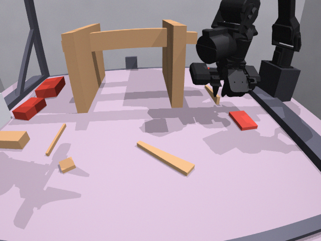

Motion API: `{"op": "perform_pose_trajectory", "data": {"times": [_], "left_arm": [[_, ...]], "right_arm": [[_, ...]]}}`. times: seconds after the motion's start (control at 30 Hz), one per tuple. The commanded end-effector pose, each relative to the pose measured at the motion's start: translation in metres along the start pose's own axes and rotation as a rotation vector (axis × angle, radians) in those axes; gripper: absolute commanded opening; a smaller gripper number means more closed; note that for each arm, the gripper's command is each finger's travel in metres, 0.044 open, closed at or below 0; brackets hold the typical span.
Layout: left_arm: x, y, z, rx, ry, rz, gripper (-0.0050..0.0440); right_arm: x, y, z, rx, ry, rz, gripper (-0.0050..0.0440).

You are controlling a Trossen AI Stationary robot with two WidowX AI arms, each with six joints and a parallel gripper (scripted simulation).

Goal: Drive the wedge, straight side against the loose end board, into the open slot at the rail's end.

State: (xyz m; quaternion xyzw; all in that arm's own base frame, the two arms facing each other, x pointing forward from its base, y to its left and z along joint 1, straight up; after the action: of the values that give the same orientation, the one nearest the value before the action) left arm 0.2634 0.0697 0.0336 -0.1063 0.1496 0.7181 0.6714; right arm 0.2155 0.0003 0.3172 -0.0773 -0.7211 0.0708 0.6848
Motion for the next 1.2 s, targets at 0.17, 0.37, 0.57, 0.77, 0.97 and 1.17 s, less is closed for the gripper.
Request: {"op": "perform_pose_trajectory", "data": {"times": [0.17,0.37,0.57,0.77,0.97,1.17], "left_arm": [[-0.001,0.001,-0.017,0.004,0.005,0.001,0.01],[-0.001,0.0,-0.021,0.001,0.003,0.0,0.01],[0.0,0.001,-0.023,0.001,0.004,0.002,0.01],[-0.001,-0.001,-0.021,-0.009,-0.003,-0.003,0.001],[-0.001,-0.001,-0.021,-0.009,-0.003,-0.003,0.001],[-0.004,-0.004,-0.01,-0.031,-0.009,-0.01,0.001]], "right_arm": [[0.001,-0.001,0.001,-0.007,-0.003,0.006,0.0205],[0.001,-0.001,0.001,-0.007,-0.003,0.006,0.0205],[0.001,-0.001,0.001,-0.007,-0.003,0.006,0.0205],[0.001,-0.001,0.001,-0.007,-0.003,0.006,0.0205],[0.001,-0.001,0.001,-0.007,-0.003,0.006,0.0205],[0.001,-0.001,0.001,-0.007,-0.003,0.006,0.0205]]}}
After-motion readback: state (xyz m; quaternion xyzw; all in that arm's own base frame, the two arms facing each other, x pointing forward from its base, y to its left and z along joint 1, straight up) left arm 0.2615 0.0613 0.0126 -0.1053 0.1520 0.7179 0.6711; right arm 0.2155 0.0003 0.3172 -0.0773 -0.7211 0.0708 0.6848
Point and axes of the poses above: on each arm, the point midway between the two fingers, 35 mm back from their tips, its own z axis back along the fingers, its own y axis across the jaws, x = y × z, the point moved 10 cm from there along z, back along the fingers, and after that the axes turned 12 degrees about z, right-handed, at the moved point
